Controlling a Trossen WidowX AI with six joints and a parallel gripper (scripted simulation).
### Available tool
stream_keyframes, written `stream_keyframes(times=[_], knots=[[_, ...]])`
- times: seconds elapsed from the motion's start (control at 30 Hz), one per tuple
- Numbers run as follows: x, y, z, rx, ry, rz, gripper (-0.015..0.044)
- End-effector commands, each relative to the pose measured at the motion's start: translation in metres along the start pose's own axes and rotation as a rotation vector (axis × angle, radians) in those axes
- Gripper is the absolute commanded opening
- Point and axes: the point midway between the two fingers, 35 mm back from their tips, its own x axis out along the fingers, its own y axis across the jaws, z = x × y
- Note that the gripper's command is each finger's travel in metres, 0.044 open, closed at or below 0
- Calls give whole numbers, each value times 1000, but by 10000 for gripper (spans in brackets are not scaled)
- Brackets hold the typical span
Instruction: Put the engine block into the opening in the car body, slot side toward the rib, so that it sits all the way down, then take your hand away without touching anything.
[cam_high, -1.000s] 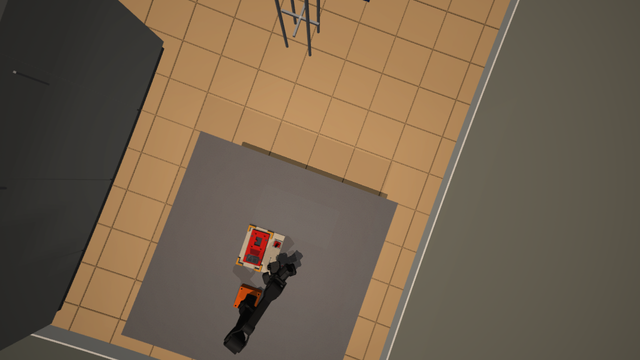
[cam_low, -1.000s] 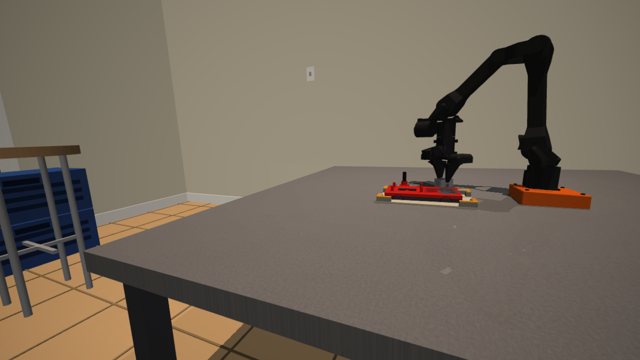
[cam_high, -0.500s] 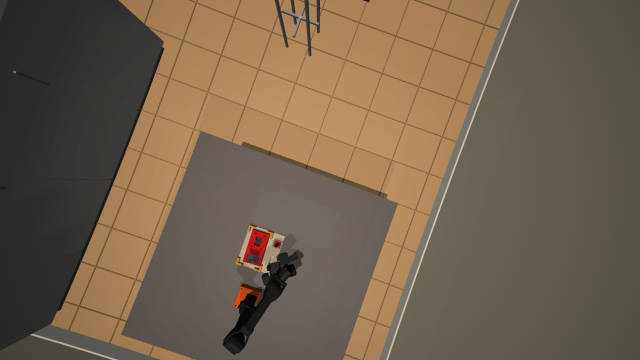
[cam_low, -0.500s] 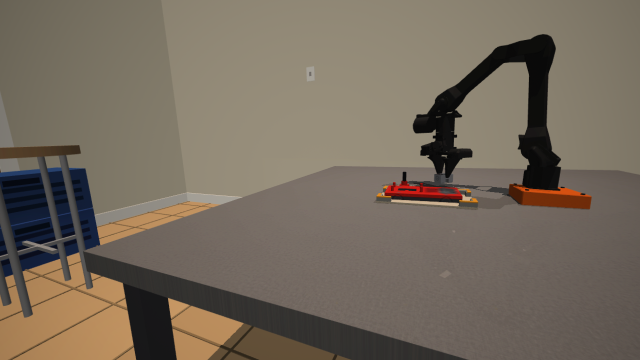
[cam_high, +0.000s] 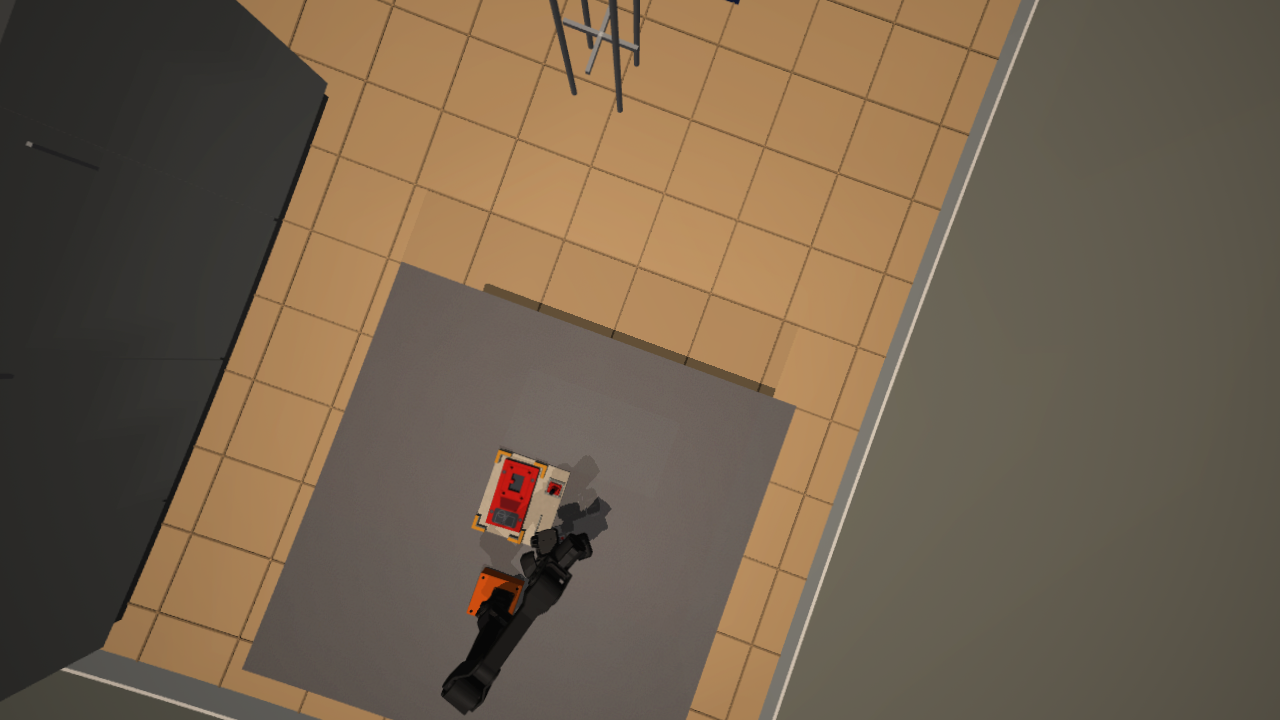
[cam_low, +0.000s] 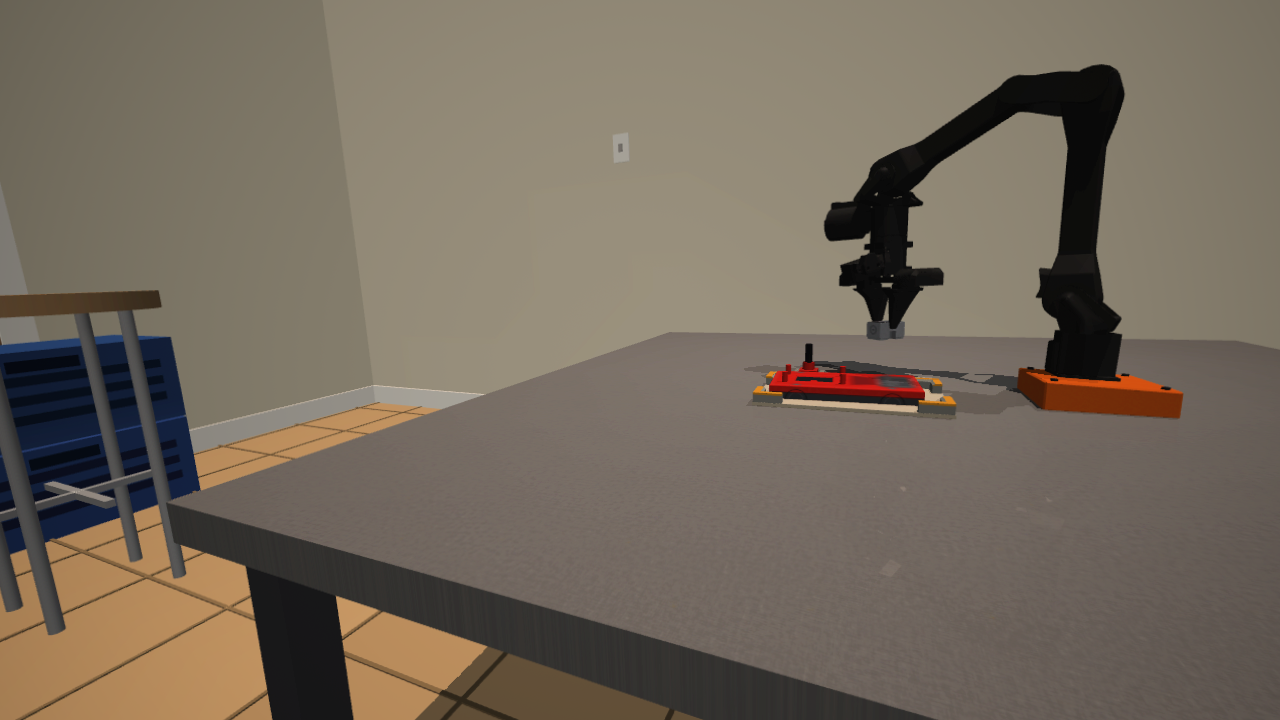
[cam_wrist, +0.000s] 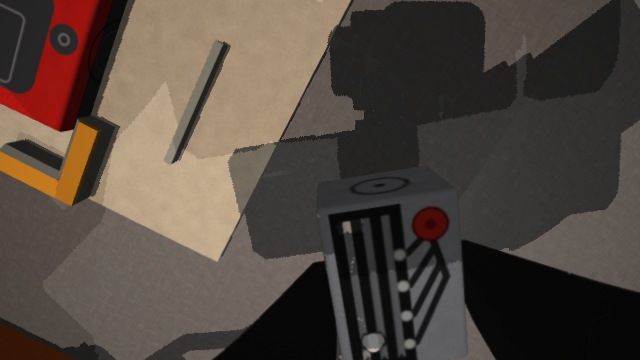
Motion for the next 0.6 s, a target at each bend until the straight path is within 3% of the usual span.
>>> stream_keyframes(times=[0.0, 0.57], knots=[[-15, -1, 0, 7, 0, -12, 0], [-62, 6, -4, 7, 0, -11, 0]])
